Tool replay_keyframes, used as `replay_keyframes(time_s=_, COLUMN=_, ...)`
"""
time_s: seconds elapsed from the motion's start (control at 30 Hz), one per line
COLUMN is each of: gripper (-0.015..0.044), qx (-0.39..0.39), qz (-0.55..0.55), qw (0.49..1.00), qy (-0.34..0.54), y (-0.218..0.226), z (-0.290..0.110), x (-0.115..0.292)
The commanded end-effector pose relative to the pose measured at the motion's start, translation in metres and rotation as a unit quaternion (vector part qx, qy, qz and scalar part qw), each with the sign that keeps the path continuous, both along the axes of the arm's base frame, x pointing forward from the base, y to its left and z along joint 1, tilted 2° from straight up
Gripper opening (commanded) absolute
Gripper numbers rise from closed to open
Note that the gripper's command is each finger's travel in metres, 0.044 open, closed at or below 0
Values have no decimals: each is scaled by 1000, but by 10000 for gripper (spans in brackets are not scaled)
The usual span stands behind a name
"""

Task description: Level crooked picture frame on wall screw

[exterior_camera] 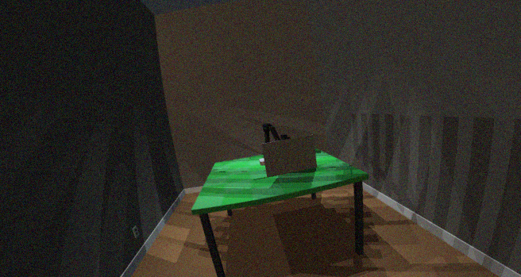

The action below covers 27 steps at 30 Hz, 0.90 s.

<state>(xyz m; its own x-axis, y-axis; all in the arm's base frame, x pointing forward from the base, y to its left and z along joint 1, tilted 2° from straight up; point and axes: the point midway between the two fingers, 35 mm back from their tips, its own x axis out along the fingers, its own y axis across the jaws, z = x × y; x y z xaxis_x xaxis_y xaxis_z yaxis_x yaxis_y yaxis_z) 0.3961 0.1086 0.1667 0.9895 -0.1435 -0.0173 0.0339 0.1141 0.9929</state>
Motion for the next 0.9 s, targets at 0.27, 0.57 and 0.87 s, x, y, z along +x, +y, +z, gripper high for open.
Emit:
replay_keyframes(time_s=0.27, gripper=260, qx=-1, qz=1, qw=1000, qy=-1, y=-2, z=1, x=15)
replay_keyframes(time_s=0.57, gripper=260, qx=-1, qz=1, qw=1000, qy=-1, y=-2, z=1, x=15)
replay_keyframes(time_s=0.87, gripper=200, qx=-1, qz=1, qw=1000, qy=-1, y=-2, z=1, x=15)
